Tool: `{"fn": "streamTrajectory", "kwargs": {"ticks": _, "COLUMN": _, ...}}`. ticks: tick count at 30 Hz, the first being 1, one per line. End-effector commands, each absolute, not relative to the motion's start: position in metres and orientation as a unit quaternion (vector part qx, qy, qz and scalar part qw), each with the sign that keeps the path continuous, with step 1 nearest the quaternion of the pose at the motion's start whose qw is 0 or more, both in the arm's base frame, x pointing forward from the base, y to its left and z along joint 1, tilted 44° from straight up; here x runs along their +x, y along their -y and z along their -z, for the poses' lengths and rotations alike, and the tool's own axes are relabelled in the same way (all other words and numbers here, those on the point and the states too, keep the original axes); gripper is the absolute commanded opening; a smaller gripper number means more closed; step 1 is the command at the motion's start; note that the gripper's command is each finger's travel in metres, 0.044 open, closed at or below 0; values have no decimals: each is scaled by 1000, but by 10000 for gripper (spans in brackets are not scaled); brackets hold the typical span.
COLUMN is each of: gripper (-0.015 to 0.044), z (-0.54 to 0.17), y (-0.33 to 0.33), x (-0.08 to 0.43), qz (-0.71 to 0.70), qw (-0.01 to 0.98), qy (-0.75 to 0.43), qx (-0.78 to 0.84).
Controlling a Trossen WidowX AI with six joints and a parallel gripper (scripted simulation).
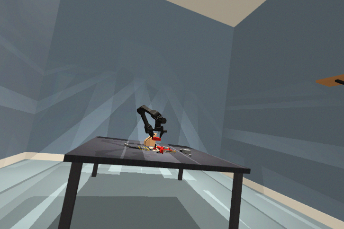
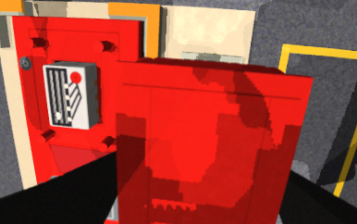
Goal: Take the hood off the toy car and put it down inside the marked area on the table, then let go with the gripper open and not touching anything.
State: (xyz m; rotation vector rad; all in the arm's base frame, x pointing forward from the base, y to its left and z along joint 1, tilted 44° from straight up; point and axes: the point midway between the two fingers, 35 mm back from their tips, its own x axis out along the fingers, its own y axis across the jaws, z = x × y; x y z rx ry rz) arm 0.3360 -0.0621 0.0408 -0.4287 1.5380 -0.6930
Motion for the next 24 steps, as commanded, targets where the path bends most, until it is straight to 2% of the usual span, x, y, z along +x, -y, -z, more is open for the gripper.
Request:
{"fn": "streamTrajectory", "kwargs": {"ticks": 1, "gripper": 0, "z": -55, "y": 76, "x": 327, "qz": 304, "qw": 642, "qy": -676, "qx": -194}}
{"fn": "streamTrajectory", "kwargs": {"ticks": 17, "gripper": 0, "z": -108, "y": 127, "x": 287, "qz": 312, "qw": 638, "qy": -673, "qx": -205}}
{"fn": "streamTrajectory", "kwargs": {"ticks": 24, "gripper": 0, "z": -109, "y": 130, "x": 285, "qz": 313, "qw": 638, "qy": -673, "qx": -206}}
